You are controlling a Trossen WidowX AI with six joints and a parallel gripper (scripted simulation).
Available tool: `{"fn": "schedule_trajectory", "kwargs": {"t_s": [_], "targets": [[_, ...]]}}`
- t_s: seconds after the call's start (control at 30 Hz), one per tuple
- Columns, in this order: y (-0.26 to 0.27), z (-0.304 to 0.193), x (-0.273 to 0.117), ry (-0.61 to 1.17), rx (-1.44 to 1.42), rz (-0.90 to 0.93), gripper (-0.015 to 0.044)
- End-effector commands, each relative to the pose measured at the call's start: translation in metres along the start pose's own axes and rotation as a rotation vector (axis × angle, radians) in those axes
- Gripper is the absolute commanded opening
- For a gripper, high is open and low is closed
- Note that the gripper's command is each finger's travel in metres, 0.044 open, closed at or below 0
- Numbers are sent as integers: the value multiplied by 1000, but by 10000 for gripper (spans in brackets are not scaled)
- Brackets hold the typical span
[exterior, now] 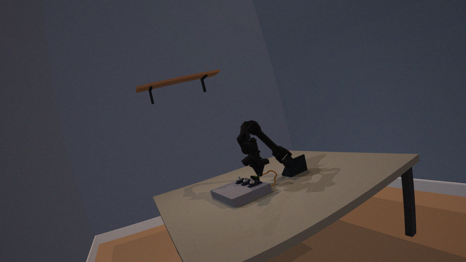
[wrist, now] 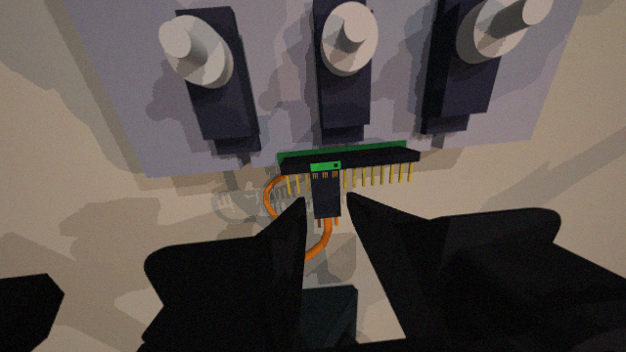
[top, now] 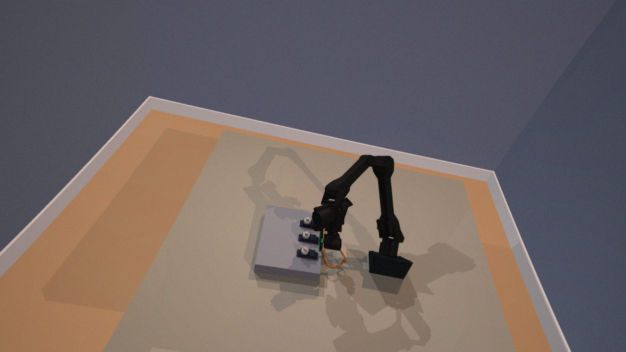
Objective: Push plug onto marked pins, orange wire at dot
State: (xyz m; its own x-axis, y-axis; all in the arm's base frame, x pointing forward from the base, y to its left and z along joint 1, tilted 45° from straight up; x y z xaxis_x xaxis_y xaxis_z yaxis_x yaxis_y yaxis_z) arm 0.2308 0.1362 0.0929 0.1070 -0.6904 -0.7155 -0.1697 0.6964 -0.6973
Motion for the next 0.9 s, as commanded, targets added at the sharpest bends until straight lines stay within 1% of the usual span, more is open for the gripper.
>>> {"fn": "schedule_trajectory", "kwargs": {"t_s": [0.0, 0.23, 0.87], "targets": [[0, -1, -4, 1, -7, -5, 263], [0, -2, -56, 2, -7, -4, 440], [0, -2, -58, 2, -7, -4, 440]]}}
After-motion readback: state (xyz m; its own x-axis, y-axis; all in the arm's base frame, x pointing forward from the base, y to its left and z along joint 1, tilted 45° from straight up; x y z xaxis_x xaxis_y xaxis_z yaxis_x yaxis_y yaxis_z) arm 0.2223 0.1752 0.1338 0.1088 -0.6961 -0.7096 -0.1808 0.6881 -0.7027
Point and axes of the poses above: the point midway between the two fingers, 35 mm back from their tips, its own x axis out along the fingers, its own y axis across the jaws, z = x × y, the point moved 8 cm from there along -x, back along the fingers, and after that the axes turned 3 degrees about -x, right-handed, at the moved point
